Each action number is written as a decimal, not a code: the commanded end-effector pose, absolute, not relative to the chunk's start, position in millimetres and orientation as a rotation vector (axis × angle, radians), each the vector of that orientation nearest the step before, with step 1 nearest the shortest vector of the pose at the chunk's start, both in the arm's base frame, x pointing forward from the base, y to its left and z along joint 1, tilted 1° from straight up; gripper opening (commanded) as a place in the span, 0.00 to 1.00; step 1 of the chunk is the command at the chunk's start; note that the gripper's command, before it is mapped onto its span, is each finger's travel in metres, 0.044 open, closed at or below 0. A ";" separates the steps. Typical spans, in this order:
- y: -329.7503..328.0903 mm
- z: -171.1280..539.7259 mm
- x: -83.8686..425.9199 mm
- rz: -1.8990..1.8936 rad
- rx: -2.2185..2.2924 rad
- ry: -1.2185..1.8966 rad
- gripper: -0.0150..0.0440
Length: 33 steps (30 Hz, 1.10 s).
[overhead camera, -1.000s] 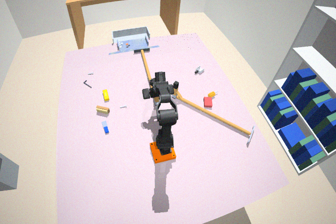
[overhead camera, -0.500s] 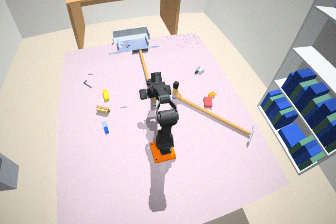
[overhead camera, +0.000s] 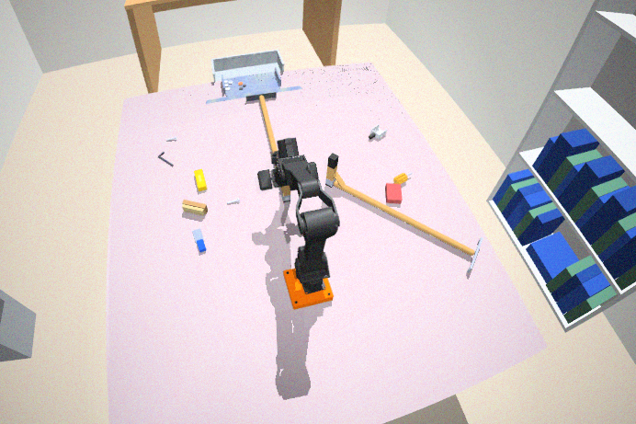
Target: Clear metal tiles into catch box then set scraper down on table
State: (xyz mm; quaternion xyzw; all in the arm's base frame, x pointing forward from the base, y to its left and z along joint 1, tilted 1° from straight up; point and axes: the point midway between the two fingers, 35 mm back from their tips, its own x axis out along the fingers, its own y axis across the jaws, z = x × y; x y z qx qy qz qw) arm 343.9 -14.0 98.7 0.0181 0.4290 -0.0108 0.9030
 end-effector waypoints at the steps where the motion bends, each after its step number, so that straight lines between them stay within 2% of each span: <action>1: -6.9 99.9 343.5 -0.015 0.036 0.884 0.25; 33: 32.7 101.8 337.1 -0.005 0.035 0.880 0.25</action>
